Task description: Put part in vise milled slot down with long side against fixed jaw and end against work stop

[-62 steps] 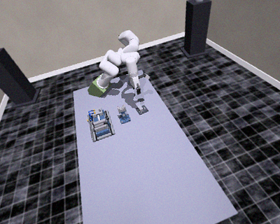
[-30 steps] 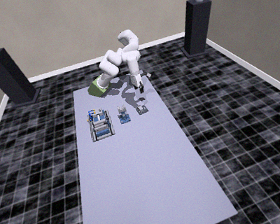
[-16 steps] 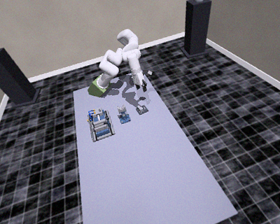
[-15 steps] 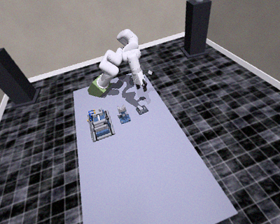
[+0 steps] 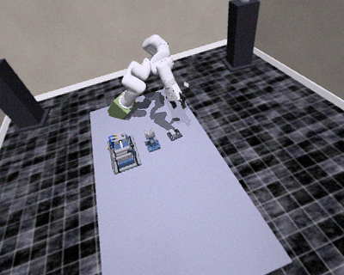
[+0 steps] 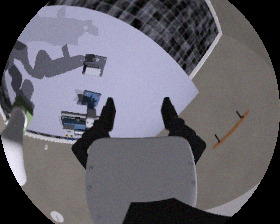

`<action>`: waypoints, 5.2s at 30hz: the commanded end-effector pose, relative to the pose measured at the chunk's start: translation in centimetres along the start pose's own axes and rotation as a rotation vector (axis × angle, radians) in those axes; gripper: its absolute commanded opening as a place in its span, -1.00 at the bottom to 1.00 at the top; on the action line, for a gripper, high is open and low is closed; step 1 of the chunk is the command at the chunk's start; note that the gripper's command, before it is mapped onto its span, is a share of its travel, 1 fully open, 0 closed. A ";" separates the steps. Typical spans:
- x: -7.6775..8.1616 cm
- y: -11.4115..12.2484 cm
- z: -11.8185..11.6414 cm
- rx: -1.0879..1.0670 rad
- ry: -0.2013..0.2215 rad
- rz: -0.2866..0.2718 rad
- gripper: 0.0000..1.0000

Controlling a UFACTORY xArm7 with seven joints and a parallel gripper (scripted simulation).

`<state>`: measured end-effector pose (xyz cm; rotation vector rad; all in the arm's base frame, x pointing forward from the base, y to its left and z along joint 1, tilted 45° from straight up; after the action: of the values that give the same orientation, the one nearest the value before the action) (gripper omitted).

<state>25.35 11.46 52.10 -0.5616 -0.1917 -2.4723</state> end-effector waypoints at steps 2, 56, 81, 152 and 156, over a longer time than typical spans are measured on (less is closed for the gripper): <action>0.9 -0.2 2.0 0.059 0.075 0.001 0.78; 16.1 3.8 16.4 0.126 0.931 -0.068 0.78; 15.4 11.4 14.9 -0.204 1.017 -0.140 0.78; -3.2 5.4 -4.7 -0.567 -0.009 -0.081 0.78; -3.3 4.6 -5.6 -0.552 -0.064 -0.071 0.78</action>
<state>29.05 7.59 46.16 -0.8257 0.4997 -2.5912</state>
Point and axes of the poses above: the point where the finger pads meet when closed, its own x axis back along the fingers, its own z axis across the jaws, y = z × x, the point moved 2 cm from there along x, back along the fingers, and after that the axes turned 7 degrees about x, right-handed, at the moved point
